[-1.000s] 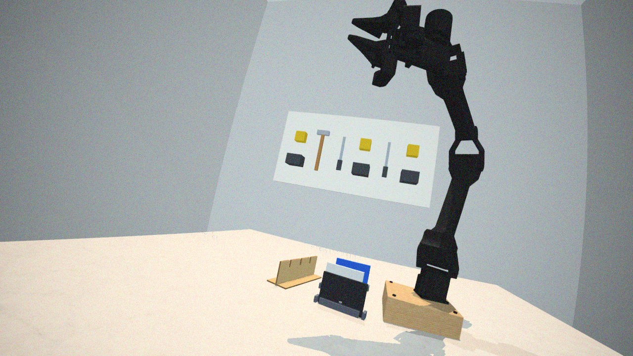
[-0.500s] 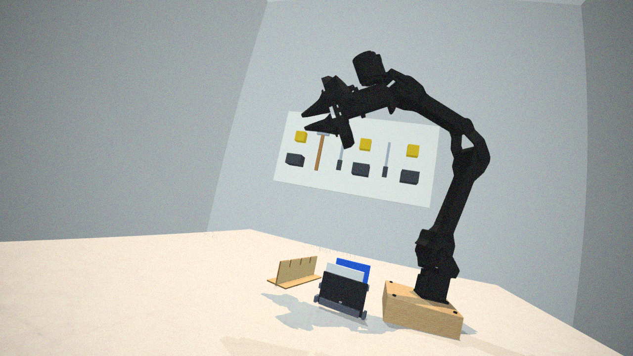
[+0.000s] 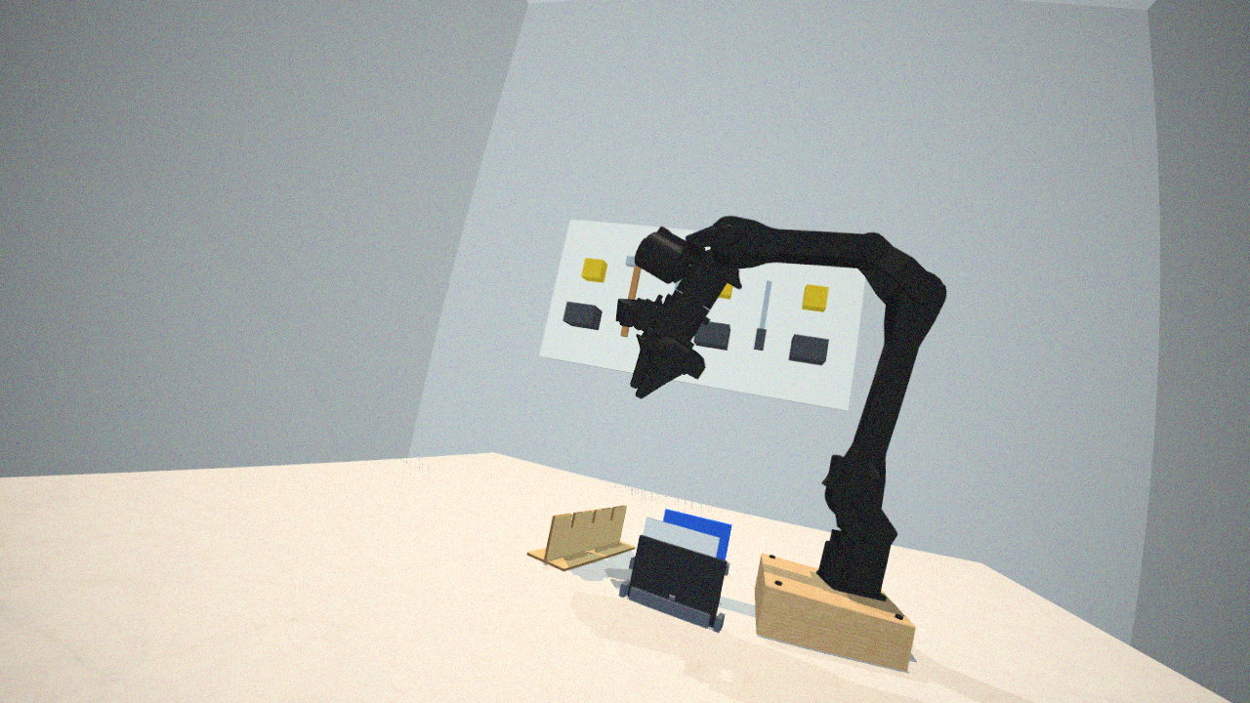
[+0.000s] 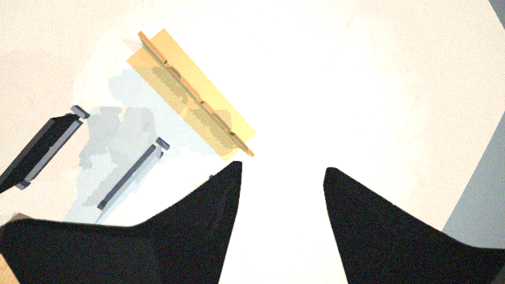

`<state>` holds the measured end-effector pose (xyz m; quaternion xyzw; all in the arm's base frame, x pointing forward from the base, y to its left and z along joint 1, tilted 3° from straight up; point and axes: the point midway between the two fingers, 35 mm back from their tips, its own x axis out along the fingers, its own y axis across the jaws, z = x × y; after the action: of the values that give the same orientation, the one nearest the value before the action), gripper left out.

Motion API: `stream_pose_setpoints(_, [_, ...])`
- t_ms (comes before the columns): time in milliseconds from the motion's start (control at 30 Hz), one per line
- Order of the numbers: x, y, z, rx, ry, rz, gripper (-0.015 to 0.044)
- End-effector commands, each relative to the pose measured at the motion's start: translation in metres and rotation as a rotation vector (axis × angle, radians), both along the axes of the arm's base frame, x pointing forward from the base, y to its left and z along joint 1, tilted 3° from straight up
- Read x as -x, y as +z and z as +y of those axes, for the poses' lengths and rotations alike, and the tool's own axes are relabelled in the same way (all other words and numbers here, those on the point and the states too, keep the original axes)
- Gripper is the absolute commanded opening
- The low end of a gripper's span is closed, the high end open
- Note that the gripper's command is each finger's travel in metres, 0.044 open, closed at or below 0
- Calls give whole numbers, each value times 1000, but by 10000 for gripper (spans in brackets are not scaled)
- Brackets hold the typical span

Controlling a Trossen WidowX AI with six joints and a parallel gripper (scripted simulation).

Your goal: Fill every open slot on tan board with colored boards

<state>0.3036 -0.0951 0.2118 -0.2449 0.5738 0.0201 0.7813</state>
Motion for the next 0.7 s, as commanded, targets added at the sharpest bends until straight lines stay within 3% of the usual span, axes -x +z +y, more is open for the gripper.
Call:
stream_pose_setpoints(0, [34,-29,-23,-131,-232,121,185])
stream_pose_setpoints(167, [86,-57,-43,-312,-585,278,185])
stream_pose_setpoints(467, [88,-60,-43,-319,-598,283,185])
stream_pose_setpoints(667, [90,-118,-39,-319,-598,284,185])
